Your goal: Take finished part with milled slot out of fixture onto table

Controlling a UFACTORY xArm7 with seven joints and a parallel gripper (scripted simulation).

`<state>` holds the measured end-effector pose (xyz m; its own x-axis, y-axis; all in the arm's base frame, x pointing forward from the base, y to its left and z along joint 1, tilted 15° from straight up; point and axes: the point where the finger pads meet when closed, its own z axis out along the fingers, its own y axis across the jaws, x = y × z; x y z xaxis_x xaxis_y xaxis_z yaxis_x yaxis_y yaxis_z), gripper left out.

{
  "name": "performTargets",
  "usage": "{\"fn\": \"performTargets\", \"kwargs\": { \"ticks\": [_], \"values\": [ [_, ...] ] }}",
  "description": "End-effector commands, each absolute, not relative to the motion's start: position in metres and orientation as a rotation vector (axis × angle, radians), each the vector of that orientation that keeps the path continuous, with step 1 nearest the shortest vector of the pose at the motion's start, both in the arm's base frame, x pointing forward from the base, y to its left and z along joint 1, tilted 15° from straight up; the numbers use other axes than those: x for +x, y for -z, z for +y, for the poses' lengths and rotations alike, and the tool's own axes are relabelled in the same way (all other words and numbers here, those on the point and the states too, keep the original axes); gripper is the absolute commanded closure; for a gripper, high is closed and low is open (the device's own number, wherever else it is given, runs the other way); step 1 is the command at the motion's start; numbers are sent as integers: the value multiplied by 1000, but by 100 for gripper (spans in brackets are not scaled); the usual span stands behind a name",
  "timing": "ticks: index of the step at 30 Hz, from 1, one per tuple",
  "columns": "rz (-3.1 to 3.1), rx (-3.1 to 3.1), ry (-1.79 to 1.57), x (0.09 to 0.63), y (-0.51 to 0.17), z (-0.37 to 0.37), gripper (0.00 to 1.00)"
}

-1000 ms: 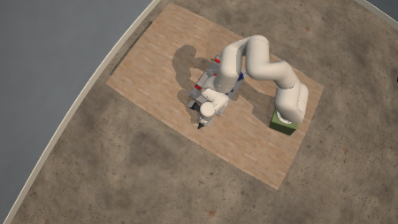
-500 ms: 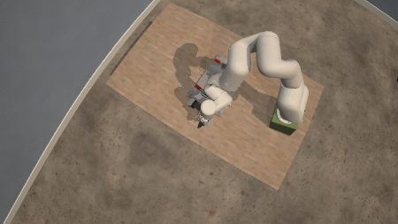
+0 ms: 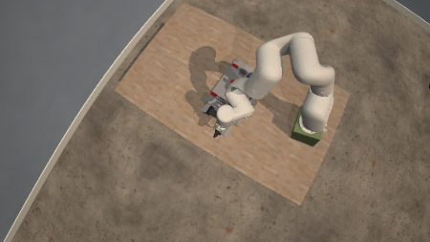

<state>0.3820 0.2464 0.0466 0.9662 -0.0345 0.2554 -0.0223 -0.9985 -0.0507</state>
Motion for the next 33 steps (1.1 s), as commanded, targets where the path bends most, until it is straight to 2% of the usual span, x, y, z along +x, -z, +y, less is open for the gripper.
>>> {"fn": "performTargets", "kwargs": {
  "ticks": [1, 33],
  "values": [
    [42, -3066, 391, 381, -54, 247, 5],
    [42, -3066, 391, 378, -68, 246, 5]
  ]
}}
